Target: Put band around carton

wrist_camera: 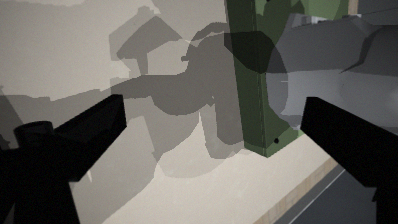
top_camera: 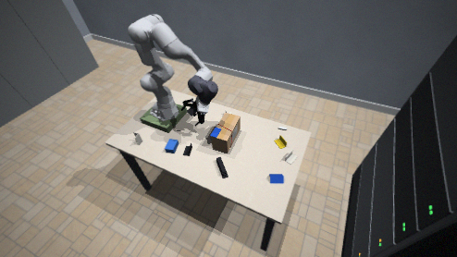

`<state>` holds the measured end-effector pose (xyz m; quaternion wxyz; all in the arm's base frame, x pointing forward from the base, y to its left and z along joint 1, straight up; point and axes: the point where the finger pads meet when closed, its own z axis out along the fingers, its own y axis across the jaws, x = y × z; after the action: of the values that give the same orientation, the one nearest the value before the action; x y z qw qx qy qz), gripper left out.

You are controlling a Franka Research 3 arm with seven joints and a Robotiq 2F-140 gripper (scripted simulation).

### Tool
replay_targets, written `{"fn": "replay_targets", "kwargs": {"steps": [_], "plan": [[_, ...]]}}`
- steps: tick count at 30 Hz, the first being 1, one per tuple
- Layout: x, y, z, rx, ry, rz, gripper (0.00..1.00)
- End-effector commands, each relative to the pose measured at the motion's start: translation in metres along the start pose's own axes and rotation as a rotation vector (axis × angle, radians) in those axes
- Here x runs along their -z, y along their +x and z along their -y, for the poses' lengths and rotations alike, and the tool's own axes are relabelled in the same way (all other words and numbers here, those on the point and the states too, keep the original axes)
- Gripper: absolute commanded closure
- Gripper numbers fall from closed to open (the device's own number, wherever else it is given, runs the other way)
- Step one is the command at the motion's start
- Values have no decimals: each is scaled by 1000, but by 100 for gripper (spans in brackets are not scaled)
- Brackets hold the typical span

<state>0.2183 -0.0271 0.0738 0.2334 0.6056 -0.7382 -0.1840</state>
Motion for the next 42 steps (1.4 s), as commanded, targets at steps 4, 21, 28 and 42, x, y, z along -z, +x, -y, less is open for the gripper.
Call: {"fn": "replay_targets", "kwargs": {"steps": [4, 21, 28, 42], "plan": [[6, -4, 0, -11, 7, 3, 0], [46, -32, -5, -70, 49, 20, 0], [67, -49, -11, -100, 72, 32, 0], [126, -99, -37, -191, 135, 76, 0]]}}
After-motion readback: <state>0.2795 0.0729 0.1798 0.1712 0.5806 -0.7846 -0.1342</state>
